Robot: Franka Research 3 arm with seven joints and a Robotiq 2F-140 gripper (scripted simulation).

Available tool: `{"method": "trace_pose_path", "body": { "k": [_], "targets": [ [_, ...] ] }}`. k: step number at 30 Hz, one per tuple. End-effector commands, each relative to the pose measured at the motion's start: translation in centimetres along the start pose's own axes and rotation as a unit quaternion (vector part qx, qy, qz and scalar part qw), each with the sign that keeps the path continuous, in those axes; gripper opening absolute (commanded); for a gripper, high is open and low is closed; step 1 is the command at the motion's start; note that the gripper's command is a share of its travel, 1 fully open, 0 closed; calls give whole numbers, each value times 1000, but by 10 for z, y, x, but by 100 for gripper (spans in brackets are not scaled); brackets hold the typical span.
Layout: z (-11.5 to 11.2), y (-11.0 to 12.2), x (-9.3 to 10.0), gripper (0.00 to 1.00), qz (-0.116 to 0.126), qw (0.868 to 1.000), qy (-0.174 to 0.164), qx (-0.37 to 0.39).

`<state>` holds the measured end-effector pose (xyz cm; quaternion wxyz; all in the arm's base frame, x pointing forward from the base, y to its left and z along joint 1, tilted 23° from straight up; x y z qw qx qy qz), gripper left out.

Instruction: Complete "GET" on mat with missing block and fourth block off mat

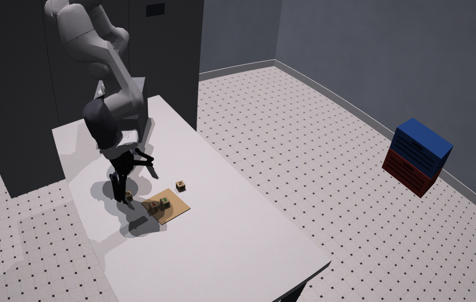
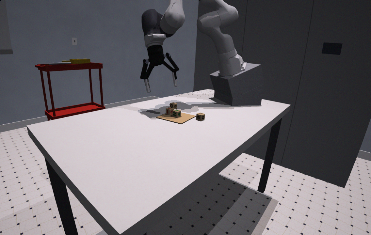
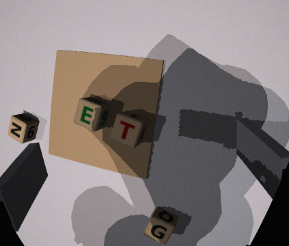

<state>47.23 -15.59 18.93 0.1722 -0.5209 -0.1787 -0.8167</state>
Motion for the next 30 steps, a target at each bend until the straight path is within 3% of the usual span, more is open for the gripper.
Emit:
{"method": "trace_pose_path", "body": {
  "k": [1, 13, 30],
  "targets": [
    [-2, -1, 1, 100, 3, 998, -2, -69],
    [-3, 0, 6, 100, 1, 988, 0, -153],
    [-5, 3, 14, 100, -1, 959, 2, -283]
  ]
}}
Point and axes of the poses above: the point where the finger pads meet when closed, its own x axis back along the fingers, its own y axis across the jaws, z = x × y, the point moved 6 cm from there along x, back along the fingers, and after that the axes turned 9 degrees about x, right-handed, at the moved point
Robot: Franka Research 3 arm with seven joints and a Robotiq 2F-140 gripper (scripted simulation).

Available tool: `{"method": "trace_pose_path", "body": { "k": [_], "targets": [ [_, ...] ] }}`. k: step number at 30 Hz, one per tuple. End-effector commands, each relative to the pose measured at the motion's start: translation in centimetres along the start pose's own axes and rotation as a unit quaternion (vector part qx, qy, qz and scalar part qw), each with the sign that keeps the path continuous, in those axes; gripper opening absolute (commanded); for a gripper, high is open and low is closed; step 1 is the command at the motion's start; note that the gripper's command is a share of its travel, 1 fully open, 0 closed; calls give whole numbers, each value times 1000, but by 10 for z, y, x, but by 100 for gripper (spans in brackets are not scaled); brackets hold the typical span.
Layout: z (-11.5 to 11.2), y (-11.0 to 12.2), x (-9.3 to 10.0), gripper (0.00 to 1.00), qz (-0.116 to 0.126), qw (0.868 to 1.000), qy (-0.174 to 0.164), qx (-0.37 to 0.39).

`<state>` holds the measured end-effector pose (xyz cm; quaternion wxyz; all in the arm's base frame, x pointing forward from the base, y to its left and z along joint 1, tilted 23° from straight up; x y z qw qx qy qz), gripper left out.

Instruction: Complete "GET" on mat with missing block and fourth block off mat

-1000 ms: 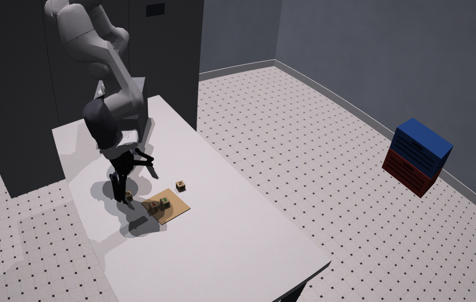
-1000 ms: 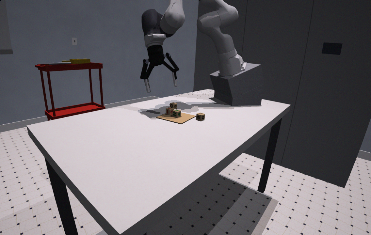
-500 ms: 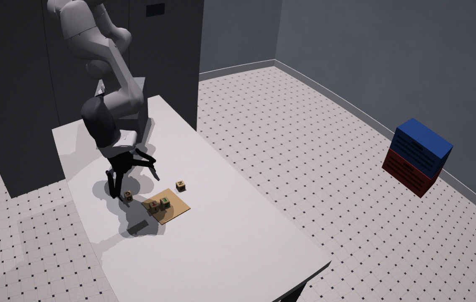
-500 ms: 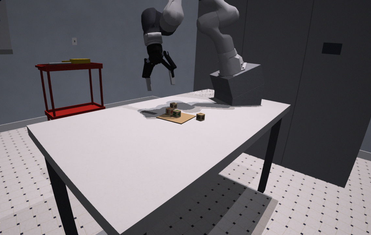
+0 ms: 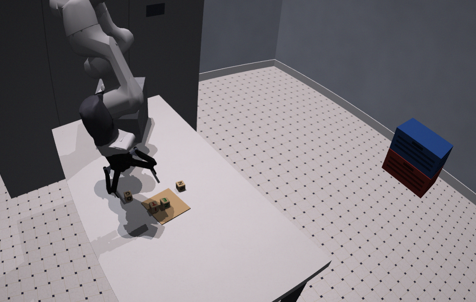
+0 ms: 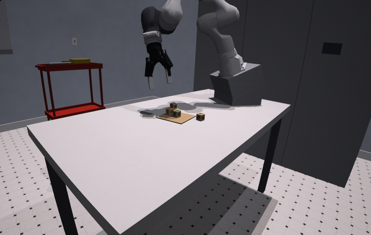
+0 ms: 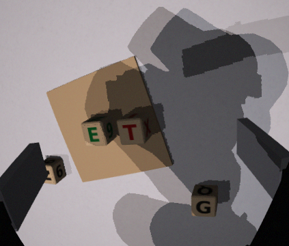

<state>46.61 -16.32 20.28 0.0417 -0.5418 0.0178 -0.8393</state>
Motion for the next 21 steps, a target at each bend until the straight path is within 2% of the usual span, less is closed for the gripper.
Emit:
{"method": "trace_pose_path", "body": {
  "k": [1, 17, 21],
  "targets": [
    [-3, -1, 0, 100, 2, 998, -3, -69],
    [-4, 2, 6, 100, 0, 984, -2, -176],
    [-5, 2, 8, 100, 0, 976, -1, -218]
  ]
}}
Point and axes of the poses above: the point where the finger pads meet when closed, its own x axis back along the fingers, its own y axis across the jaws, z = x × y, the point moved 6 cm from there along x, back along the fingers, and after that the axes turned 9 degrees about x, right-handed, at the moved point
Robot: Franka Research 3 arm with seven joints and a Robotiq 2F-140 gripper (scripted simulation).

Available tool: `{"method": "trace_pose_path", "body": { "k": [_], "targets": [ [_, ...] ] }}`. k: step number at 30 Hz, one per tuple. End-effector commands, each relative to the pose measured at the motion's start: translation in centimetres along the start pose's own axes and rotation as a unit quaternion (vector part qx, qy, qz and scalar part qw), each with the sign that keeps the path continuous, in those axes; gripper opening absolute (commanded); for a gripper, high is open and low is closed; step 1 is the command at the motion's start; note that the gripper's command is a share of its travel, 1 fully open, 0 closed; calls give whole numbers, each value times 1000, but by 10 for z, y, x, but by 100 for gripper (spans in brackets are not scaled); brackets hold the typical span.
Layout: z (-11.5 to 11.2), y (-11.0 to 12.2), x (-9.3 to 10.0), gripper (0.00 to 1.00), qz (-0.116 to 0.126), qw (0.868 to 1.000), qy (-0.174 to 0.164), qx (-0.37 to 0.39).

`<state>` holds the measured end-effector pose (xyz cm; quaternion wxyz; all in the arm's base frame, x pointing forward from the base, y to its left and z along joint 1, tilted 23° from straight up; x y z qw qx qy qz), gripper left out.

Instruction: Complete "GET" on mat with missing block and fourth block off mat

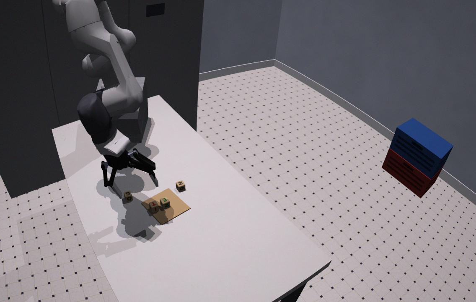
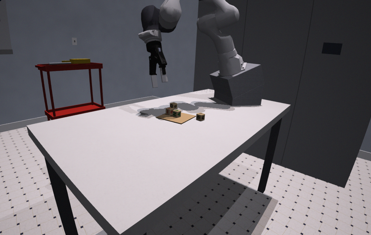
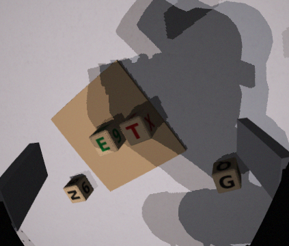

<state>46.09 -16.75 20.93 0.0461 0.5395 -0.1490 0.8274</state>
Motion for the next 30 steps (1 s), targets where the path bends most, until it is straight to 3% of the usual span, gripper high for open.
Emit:
{"method": "trace_pose_path", "body": {
  "k": [1, 13, 30],
  "targets": [
    [-3, 0, 0, 100, 1, 998, -4, -69],
    [-4, 2, 3, 100, 0, 989, -3, -145],
    [-6, 5, 8, 100, -2, 964, -2, -266]
  ]
}}
Point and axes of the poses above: the point where the finger pads meet when closed, its own x axis back along the fingers, its own y axis across the jaws, z = x × y, the point moved 6 cm from there along x, back along the fingers, and after that the axes turned 9 degrees about x, right-handed, at the moved point
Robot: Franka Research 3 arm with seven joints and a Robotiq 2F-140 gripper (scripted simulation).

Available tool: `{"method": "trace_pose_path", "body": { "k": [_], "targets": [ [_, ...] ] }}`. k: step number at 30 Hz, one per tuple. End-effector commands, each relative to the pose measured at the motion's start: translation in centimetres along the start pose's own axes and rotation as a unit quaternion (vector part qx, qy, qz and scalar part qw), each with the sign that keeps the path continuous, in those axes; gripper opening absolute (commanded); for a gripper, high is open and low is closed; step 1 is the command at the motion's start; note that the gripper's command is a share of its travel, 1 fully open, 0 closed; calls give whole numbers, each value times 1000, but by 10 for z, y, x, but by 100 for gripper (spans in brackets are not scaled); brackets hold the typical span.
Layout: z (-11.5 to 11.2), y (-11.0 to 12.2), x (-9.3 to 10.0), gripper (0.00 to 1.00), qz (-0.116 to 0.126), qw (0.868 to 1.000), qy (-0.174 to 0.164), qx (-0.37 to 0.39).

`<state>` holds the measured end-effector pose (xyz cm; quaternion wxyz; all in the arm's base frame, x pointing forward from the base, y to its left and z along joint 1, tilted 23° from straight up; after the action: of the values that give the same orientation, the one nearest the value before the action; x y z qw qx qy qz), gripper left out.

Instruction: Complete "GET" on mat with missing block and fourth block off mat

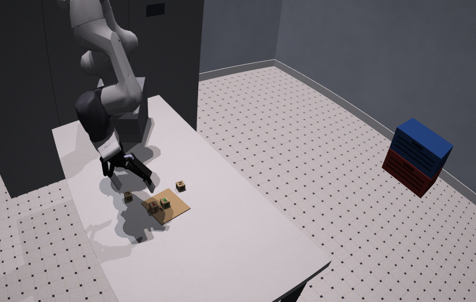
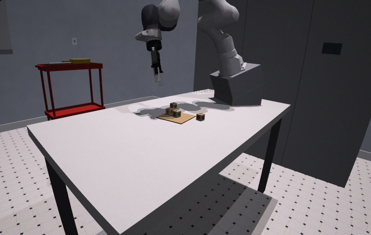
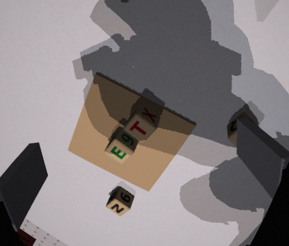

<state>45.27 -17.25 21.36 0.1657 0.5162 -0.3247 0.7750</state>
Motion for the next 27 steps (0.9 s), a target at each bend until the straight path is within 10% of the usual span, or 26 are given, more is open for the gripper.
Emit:
{"method": "trace_pose_path", "body": {
  "k": [1, 27],
  "targets": [
    [-2, 0, 1, 100, 1, 998, -3, -69],
    [-4, 7, 6, 100, -1, 966, -1, -258]
  ]
}}
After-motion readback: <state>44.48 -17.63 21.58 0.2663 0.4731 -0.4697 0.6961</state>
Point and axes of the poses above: the point where the finger pads meet when closed, its own x axis back along the fingers, its own y axis across the jaws, z = x × y, the point moved 6 cm from there along x, back along the fingers, and after that the axes turned 9 degrees about x, right-handed, at the moved point
